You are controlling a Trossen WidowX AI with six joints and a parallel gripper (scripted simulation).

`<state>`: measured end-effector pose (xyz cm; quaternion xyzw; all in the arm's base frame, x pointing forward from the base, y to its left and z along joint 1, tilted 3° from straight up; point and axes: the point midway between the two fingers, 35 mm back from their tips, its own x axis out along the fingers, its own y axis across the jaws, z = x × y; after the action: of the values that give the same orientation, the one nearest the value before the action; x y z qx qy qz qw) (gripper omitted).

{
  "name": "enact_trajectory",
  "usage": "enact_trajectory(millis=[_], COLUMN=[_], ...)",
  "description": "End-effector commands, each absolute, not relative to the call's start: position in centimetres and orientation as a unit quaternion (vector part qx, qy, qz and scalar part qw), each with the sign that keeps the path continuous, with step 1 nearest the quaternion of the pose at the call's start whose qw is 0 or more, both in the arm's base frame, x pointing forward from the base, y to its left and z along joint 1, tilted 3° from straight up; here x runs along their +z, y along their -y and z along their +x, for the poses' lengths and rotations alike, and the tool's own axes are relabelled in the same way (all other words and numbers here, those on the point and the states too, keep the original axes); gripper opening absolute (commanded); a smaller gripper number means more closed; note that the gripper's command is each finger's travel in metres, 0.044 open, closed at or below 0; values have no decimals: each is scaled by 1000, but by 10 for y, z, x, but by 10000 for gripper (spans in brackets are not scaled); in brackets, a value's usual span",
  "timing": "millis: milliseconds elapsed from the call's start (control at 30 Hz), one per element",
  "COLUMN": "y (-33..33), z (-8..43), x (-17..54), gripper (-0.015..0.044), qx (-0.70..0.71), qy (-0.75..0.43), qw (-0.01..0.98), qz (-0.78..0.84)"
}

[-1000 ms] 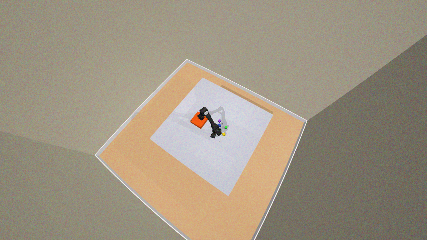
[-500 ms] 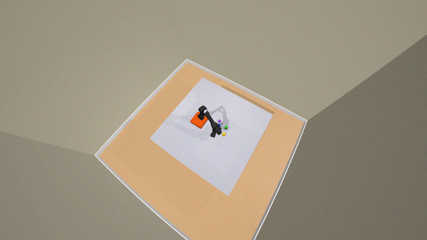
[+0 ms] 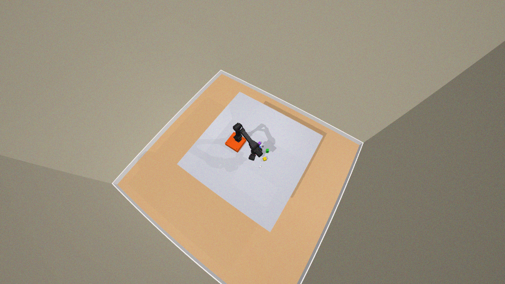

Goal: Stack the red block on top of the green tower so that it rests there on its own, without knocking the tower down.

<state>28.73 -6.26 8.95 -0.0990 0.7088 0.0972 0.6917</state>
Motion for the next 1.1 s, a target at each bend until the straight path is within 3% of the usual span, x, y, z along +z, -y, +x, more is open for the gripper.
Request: enact_trajectory(millis=[0, 233, 1067], y=[63, 51, -90], z=[287, 299, 370], x=[90, 95, 93], gripper=[0, 0, 0], qx=[97, 96, 99], qy=[-709, -710, -708], qw=[692, 691, 693], qz=[-99, -99, -95])
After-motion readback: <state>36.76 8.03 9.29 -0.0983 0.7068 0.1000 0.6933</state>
